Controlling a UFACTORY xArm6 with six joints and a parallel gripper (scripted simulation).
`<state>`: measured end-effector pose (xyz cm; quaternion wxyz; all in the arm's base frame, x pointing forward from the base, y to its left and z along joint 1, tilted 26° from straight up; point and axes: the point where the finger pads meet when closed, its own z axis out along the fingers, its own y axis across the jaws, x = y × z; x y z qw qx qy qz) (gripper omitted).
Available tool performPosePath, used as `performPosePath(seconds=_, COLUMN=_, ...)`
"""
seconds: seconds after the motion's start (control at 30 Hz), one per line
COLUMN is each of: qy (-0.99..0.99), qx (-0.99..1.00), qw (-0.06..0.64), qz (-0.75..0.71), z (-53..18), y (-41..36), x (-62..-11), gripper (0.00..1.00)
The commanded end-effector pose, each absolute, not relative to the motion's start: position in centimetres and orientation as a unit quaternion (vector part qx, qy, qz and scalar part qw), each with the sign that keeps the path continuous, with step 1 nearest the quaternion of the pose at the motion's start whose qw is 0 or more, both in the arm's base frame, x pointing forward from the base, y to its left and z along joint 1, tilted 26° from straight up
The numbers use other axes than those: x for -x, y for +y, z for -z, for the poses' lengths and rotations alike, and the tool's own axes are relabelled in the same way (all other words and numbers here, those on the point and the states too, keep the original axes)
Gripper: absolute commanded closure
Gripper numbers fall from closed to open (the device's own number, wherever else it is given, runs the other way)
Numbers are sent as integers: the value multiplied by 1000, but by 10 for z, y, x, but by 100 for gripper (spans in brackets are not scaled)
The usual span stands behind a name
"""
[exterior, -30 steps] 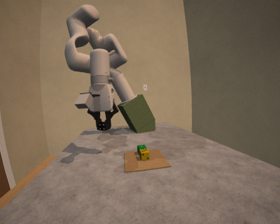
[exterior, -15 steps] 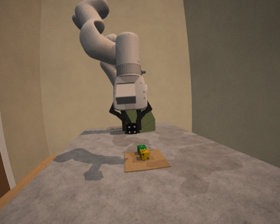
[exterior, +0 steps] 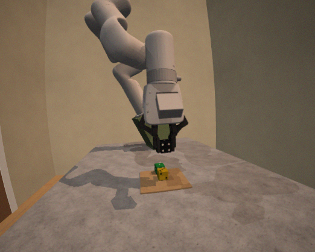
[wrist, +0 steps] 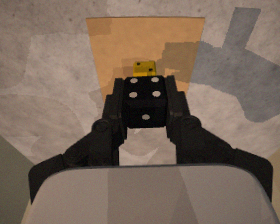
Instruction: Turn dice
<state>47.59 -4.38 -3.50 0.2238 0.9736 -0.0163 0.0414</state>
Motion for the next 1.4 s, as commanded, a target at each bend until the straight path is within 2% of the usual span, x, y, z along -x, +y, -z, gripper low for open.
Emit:
performPosePath(seconds=0.0, qy=-16, qx=-974, qw=223, qz=-43, z=34, y=-43, x=-477, gripper=73)
performPosePath(seconds=0.97, qy=-16, qx=-974, qw=223, qz=-43, z=114, y=-82, x=-485, gripper=73)
performPosePath(seconds=1.37, qy=-16, qx=-974, qw=223, qz=-43, z=120, y=-85, x=-485, gripper=73)
